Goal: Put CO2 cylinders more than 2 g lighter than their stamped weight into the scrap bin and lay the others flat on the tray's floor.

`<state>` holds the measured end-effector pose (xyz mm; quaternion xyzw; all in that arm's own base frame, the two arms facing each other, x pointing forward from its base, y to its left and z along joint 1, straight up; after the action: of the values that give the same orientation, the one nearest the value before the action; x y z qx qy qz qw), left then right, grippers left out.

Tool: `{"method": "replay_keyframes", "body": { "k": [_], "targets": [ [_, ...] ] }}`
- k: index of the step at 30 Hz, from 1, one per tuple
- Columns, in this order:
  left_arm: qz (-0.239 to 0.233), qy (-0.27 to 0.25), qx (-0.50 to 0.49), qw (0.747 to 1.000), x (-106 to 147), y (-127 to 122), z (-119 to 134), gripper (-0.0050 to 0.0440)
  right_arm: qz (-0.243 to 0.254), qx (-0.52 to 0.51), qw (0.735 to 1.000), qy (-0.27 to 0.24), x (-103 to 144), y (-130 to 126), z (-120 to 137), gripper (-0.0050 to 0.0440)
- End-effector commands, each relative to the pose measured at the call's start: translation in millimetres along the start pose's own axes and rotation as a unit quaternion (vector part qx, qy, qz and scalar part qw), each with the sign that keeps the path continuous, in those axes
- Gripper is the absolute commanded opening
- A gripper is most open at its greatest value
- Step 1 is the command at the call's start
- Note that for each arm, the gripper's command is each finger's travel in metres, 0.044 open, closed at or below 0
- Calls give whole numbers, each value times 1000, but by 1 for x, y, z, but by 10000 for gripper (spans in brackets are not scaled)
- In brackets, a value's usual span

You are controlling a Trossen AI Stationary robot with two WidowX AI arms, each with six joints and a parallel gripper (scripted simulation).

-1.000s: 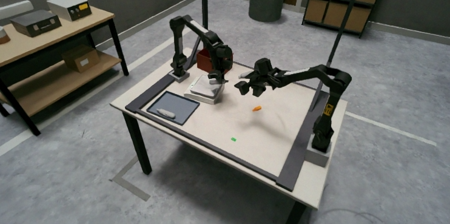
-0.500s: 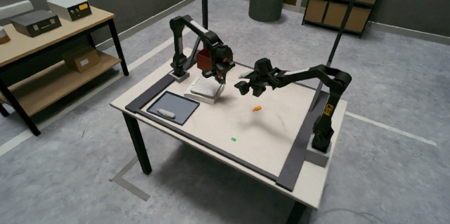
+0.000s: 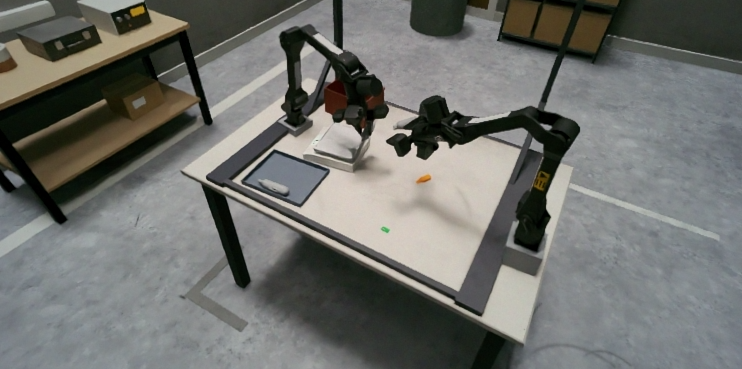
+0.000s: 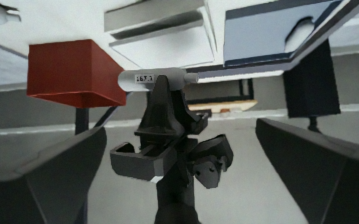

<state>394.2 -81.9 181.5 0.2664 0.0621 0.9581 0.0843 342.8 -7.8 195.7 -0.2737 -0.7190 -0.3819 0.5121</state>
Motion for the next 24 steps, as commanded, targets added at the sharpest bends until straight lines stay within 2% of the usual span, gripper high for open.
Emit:
{"method": "replay_keyframes", "body": {
  "k": [1,10,24],
  "targets": [
    [-3,14,0,1000,4,2,9,440,-20,-64,998,-13,13,3,-2,-50],
    [-3,14,0,1000,4,2,9,440,-24,-202,979,-10,13,3,-2,-50],
    [-4,14,1,1000,-1,3,12,440,-24,-211,977,-10,14,7,-4,-50]
  ]
}}
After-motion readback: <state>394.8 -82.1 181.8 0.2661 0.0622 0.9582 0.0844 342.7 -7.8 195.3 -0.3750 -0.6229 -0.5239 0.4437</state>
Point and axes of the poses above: on each arm, the point midway between the two fingers, 35 mm back from their tips, its own x axis back along the fingers, its own y axis across the jaws, z = x × y, the point moved 5 cm from there along x, back along the fingers, and after that the axes turned 11 degrees about x, right-handed, at the moved point
